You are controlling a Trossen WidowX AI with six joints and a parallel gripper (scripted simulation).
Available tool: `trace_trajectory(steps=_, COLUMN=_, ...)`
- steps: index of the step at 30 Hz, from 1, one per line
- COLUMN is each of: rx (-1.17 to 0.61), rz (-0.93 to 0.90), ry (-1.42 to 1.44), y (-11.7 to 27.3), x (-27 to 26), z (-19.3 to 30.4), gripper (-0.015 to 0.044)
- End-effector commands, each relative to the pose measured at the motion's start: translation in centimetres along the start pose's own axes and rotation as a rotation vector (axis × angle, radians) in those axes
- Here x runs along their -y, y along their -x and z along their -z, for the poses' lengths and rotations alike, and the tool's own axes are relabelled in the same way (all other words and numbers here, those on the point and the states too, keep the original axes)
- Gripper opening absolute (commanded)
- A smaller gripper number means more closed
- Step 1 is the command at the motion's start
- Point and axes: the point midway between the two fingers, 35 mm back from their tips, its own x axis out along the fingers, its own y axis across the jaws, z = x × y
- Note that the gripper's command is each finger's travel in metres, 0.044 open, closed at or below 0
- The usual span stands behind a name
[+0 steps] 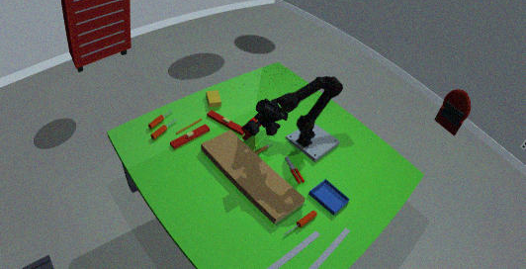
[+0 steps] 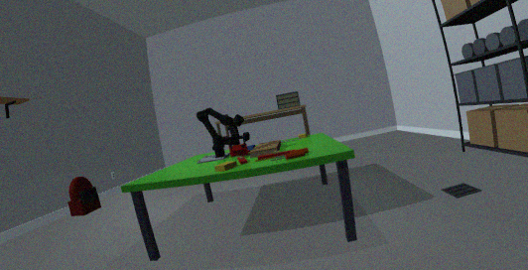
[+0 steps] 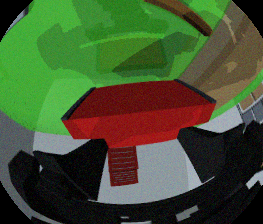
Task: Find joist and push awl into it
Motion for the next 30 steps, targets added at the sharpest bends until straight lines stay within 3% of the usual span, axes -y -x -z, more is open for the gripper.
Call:
trace_trajectory(steps=1, rx=-0.035, rz=-0.004, ry=-0.003, y=0.01, x=-0.04, z=0.09, gripper=0.0000)
trace_trajectory(steps=30, rx=-0.186, rz=-0.002, ry=-0.003, y=-0.08, x=0.03, z=-0.33, gripper=0.0000)
